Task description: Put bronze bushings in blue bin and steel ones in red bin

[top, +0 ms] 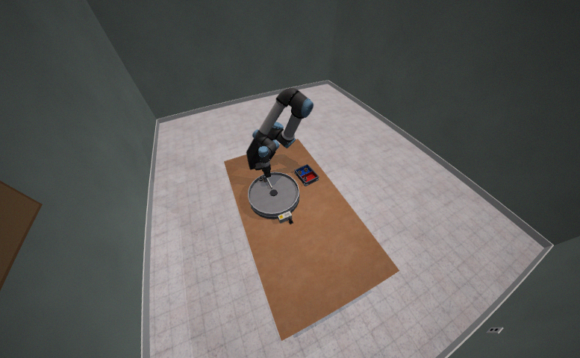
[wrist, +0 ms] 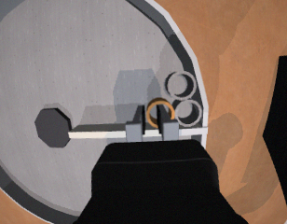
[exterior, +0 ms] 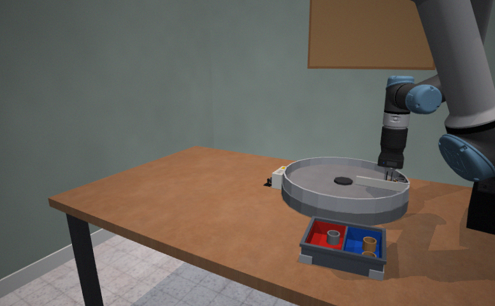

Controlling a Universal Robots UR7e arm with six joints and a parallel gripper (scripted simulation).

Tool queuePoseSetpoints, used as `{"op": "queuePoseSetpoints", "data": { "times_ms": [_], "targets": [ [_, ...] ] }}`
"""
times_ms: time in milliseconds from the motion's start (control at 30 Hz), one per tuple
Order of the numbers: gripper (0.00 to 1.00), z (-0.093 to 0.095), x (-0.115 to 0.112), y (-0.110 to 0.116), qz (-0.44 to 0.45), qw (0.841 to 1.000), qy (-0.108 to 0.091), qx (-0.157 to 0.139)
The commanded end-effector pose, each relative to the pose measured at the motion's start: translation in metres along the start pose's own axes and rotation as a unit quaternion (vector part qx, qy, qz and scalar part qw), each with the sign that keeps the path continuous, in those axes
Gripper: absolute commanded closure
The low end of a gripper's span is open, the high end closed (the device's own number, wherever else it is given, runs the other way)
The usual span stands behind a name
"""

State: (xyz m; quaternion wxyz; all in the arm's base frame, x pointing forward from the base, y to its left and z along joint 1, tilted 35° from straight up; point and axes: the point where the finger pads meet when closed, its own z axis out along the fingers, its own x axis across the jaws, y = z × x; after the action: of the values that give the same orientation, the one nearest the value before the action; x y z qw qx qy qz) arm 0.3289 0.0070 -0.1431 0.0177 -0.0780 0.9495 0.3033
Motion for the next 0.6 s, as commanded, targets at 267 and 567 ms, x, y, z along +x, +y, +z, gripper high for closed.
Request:
{"op": "queuePoseSetpoints", "data": {
  "times_ms": [267,567],
  "targets": [
    [0.60,0.0086,-0.0003,-0.0004,0.000,1.000,0.000,0.001],
    [0.60,0.0141,-0.0003,-0.0004,0.000,1.000,0.000,0.001]
  ]
}}
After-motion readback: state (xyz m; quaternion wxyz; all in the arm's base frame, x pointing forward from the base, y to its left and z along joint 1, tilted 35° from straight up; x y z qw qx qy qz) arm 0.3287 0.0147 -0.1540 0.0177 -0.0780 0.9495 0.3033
